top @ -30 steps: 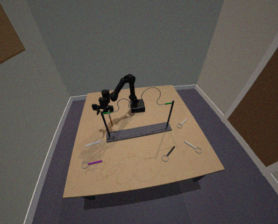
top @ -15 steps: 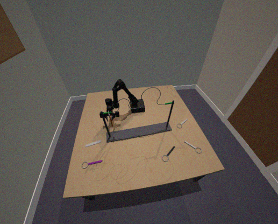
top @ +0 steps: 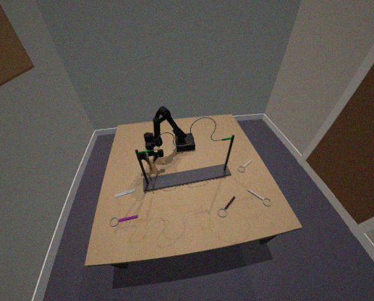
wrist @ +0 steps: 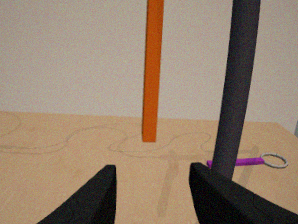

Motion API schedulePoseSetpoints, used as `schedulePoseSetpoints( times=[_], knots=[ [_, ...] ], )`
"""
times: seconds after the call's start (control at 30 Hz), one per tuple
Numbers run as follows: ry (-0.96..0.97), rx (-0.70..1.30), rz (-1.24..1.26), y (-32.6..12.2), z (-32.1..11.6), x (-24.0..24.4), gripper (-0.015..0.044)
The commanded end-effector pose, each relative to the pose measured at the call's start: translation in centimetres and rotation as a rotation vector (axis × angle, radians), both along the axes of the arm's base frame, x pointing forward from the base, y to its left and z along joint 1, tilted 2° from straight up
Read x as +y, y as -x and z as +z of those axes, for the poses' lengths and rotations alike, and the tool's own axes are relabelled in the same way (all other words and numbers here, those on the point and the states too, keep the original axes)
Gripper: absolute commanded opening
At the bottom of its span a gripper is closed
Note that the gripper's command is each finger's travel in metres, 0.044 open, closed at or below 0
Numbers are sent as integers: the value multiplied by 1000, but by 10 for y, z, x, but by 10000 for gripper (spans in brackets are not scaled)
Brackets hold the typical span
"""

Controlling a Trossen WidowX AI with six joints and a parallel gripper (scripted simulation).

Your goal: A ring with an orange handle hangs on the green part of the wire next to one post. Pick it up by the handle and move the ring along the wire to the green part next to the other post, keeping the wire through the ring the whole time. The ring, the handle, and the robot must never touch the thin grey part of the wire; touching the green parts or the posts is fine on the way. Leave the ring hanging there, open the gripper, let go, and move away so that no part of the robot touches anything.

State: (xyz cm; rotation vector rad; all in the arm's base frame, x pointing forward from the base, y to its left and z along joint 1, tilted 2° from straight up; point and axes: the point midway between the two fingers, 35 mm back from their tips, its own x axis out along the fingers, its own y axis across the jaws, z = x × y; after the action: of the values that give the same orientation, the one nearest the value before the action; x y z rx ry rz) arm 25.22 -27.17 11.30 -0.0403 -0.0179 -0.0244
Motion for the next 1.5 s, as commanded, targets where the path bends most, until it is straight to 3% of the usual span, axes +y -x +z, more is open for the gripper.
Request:
schedulePoseSetpoints(
  times=[0.0, 1.47],
  knots=[
    [-31, -17, -5, -11, 14, -1, 160],
    [-30, -23, -5, -74, 18, -5, 160]
  ],
)
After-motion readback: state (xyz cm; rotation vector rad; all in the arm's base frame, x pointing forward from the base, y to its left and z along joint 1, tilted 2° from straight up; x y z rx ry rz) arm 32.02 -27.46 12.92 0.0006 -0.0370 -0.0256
